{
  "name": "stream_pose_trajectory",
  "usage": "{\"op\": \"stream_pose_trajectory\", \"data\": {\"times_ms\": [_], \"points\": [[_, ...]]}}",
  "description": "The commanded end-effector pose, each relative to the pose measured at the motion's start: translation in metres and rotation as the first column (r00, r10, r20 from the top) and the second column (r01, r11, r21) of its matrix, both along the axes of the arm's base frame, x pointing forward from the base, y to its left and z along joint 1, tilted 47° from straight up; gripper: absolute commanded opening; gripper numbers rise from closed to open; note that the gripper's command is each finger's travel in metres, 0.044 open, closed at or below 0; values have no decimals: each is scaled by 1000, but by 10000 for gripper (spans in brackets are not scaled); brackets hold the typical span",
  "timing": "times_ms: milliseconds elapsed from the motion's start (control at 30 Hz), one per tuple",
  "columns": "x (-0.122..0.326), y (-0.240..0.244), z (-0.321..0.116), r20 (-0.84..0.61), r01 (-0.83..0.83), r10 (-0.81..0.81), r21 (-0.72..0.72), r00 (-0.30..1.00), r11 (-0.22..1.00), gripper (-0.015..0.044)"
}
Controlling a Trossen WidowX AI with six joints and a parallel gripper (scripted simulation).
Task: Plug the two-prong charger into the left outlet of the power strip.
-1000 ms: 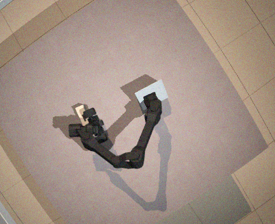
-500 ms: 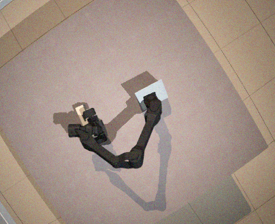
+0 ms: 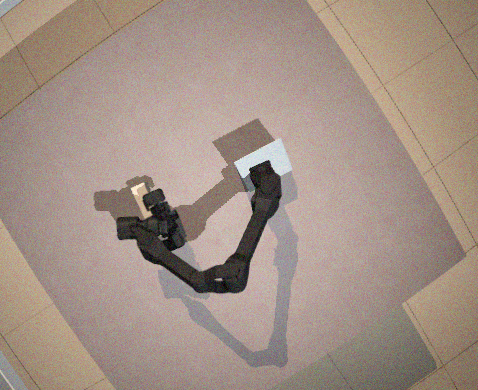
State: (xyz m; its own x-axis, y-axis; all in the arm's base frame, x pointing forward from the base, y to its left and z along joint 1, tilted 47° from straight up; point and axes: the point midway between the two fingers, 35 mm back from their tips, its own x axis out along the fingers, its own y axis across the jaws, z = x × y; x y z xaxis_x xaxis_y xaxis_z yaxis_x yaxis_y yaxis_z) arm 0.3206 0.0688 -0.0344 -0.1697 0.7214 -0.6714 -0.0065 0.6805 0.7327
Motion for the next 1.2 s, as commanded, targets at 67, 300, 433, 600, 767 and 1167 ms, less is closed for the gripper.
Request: {"op": "stream_pose_trajectory", "data": {"times_ms": [67, 300, 433, 600, 767, 1167], "points": [[13, -1, 3, 43, 3, -3, 1, 999, 1000, 0], [13, -1, 3, 43, 3, -3, 1, 999, 1000, 0], [12, -1, 3, 43, 3, -3, 1, 999, 1000, 0], [11, -1, 3, 43, 3, -3, 1, 999, 1000, 0], [11, -1, 4, 43, 3, -3, 1, 999, 1000, 0], [9, -2, 4, 43, 3, -3, 1, 999, 1000, 0]]}}
